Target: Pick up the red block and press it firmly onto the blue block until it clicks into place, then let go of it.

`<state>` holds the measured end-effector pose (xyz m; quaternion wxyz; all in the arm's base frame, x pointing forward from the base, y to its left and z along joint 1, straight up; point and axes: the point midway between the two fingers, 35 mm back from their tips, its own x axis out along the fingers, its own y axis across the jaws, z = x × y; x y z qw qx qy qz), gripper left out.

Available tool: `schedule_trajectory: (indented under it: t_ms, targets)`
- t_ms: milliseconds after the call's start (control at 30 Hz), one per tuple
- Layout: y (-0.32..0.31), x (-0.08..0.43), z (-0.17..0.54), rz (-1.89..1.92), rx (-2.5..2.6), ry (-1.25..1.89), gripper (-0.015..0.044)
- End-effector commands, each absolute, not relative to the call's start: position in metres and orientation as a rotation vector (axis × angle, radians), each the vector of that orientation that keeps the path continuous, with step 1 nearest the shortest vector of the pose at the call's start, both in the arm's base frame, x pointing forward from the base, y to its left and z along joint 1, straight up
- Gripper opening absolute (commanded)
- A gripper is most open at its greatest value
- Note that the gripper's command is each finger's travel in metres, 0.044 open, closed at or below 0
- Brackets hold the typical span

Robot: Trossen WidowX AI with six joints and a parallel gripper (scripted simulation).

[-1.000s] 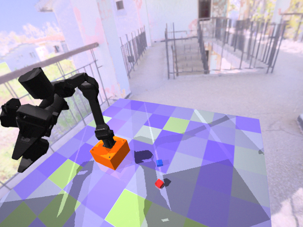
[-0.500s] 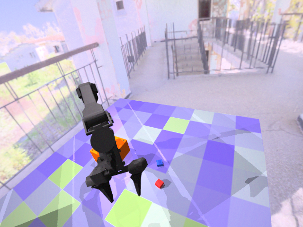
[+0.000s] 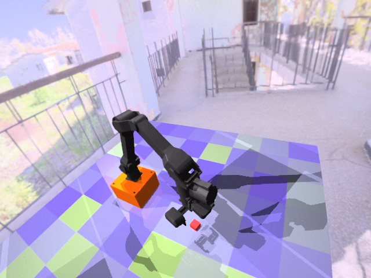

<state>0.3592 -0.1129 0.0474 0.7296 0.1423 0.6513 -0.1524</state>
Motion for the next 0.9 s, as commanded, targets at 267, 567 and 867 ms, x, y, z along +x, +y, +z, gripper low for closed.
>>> schedule_trajectory:
  t_ms: [267, 567, 867]
  targets:
    - [-0.100, 0.353, -0.003, -0.263, 0.262, 1.516, 0.0440]
    - [-0.101, 0.355, -0.019, -0.263, 0.262, 1.517, 0.0440]
    - [-0.102, 0.355, -0.033, -0.263, 0.262, 1.517, 0.0440]
